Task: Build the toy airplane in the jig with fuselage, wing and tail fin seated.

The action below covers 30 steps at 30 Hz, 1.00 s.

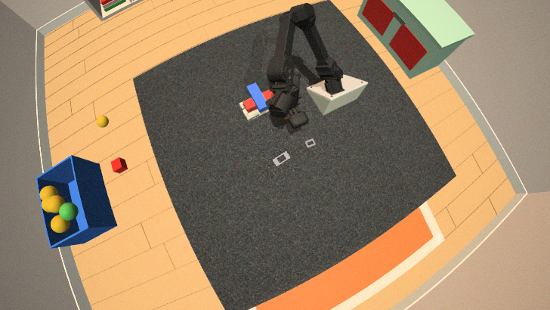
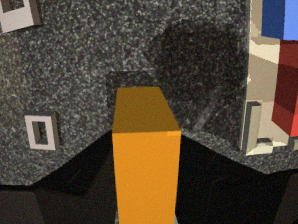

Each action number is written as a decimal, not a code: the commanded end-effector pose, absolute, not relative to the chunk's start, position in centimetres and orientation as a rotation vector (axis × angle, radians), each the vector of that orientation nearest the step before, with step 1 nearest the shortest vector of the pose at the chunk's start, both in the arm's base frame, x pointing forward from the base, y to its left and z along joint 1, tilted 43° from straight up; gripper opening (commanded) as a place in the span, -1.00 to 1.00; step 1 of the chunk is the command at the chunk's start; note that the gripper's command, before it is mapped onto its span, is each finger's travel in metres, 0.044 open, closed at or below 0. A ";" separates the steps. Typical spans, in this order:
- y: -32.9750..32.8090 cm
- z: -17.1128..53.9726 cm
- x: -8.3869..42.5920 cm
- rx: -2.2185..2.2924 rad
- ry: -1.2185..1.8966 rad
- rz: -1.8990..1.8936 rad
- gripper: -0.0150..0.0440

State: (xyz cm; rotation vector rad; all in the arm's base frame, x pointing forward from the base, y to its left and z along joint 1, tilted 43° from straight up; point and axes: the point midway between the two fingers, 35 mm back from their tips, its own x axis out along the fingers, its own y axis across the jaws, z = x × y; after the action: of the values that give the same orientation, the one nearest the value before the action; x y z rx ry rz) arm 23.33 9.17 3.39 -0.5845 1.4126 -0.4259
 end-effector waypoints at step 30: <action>-0.3 8.8 24.1 -0.645 1.401 -0.423 -0.49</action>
State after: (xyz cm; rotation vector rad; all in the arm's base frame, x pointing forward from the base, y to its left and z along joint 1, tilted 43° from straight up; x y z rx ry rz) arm 24.32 0.71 8.20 -0.6349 1.4070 -0.4198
